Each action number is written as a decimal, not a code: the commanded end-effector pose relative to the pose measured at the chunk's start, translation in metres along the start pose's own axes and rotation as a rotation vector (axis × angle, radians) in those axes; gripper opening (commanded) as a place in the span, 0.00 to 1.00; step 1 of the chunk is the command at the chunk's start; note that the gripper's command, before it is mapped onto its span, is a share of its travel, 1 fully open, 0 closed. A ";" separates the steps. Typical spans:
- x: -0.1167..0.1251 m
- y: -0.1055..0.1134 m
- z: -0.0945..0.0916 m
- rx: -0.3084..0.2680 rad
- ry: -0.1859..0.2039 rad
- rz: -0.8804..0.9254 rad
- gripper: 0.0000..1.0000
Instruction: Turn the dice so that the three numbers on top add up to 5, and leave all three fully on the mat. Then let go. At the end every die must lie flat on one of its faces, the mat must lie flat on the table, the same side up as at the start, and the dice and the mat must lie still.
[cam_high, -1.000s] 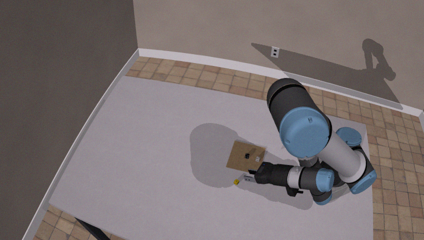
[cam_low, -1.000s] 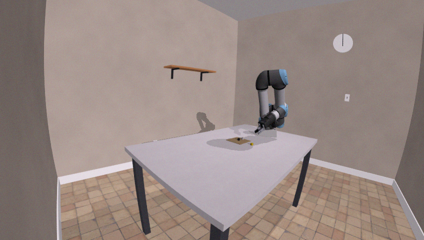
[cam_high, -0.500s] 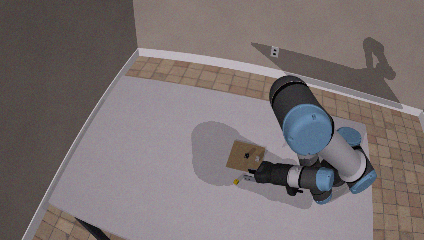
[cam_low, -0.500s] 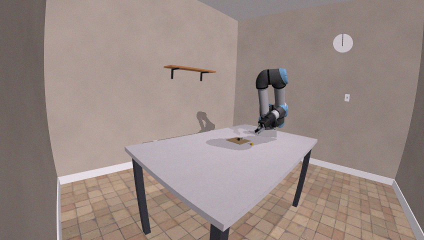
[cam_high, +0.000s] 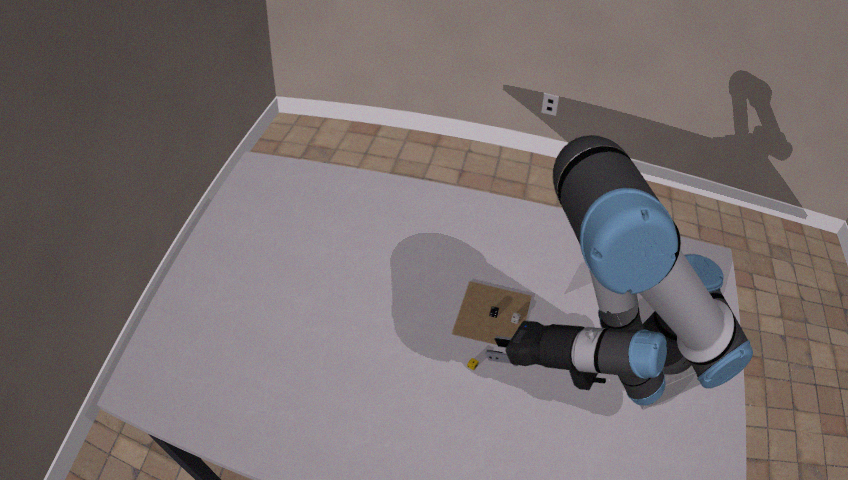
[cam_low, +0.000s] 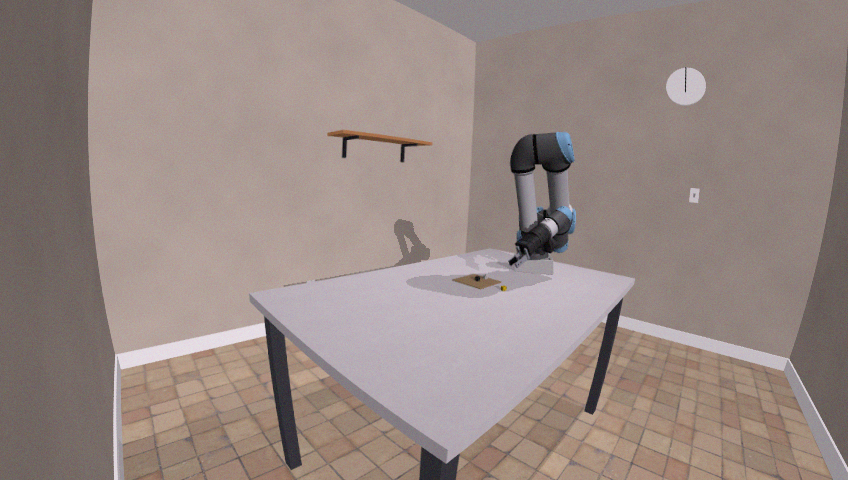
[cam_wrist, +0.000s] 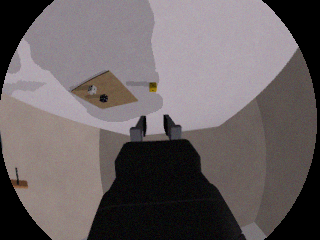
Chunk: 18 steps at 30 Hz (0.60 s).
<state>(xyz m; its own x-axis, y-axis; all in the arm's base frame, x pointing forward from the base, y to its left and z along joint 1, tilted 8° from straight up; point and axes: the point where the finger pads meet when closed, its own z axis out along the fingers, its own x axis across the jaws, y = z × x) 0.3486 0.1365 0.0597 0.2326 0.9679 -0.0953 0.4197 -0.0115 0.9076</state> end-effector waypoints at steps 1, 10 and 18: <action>0.000 0.002 0.001 0.025 0.000 0.000 0.64; -0.001 0.005 0.002 0.086 -0.001 0.002 0.64; 0.000 0.009 0.006 0.173 0.000 0.001 0.64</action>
<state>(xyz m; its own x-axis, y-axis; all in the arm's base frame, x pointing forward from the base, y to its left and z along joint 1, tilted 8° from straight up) 0.3545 0.1344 0.0638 0.2303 0.9687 -0.0929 0.5279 -0.0441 0.8482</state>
